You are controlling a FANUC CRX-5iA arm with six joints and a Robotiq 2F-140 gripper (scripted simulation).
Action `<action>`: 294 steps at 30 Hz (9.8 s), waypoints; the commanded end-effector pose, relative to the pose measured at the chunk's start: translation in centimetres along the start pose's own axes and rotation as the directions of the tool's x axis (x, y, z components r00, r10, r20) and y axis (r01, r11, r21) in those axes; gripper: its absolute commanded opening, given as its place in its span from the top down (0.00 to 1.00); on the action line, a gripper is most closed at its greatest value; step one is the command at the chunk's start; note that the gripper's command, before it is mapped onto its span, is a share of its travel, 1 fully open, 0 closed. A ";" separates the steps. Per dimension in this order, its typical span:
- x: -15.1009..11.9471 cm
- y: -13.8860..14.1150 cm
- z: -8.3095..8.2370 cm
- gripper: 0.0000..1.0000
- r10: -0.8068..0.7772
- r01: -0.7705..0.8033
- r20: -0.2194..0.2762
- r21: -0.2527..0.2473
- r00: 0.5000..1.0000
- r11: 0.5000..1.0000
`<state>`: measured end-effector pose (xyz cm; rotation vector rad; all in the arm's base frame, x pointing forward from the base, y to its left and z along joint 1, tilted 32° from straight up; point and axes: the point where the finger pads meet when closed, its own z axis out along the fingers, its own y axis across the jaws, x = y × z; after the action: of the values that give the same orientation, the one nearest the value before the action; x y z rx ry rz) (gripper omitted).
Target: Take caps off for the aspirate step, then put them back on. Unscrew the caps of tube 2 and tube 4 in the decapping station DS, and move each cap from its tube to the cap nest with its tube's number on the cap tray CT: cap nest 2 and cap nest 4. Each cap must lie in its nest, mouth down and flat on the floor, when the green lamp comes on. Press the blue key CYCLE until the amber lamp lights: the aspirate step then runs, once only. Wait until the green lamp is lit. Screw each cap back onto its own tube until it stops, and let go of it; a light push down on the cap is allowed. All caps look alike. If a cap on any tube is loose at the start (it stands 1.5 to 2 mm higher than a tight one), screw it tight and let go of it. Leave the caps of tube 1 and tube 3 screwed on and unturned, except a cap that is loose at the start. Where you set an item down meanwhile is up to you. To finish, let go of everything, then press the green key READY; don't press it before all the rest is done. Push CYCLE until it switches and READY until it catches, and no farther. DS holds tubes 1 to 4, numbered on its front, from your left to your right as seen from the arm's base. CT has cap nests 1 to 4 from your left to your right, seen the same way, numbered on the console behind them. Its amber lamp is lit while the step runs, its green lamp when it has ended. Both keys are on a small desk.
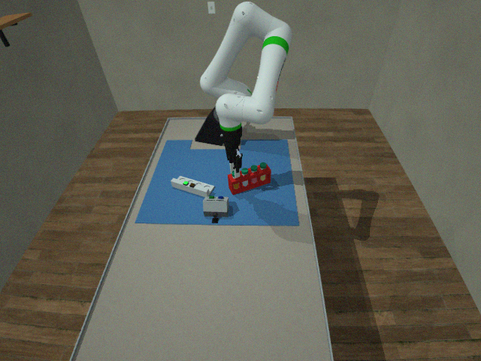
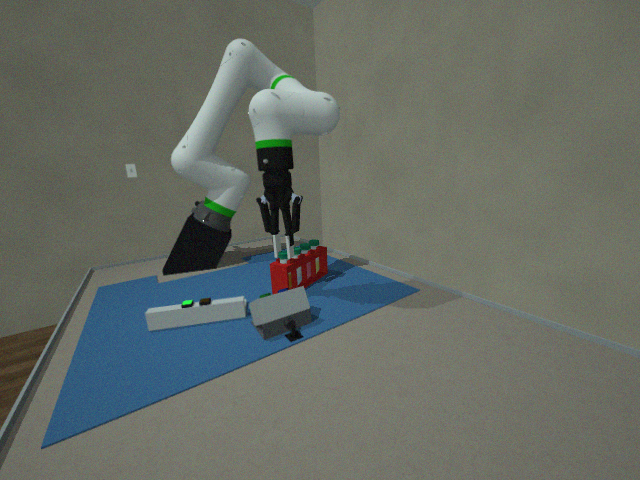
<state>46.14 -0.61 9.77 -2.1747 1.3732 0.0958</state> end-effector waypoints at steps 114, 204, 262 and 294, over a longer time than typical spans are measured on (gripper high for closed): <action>0.0 0.0 0.1 1.00 0.645 -0.645 -0.020 -0.002 0.764 0.764; 0.0 0.0 0.2 1.00 0.645 -0.645 -0.020 -0.002 0.764 0.764; 0.0 0.0 0.1 1.00 -0.340 0.340 -0.008 -0.019 0.940 0.940; 0.0 0.0 0.2 1.00 0.645 -0.645 -0.020 -0.002 0.764 0.764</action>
<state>46.16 -0.52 9.60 -1.7948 1.8665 0.2762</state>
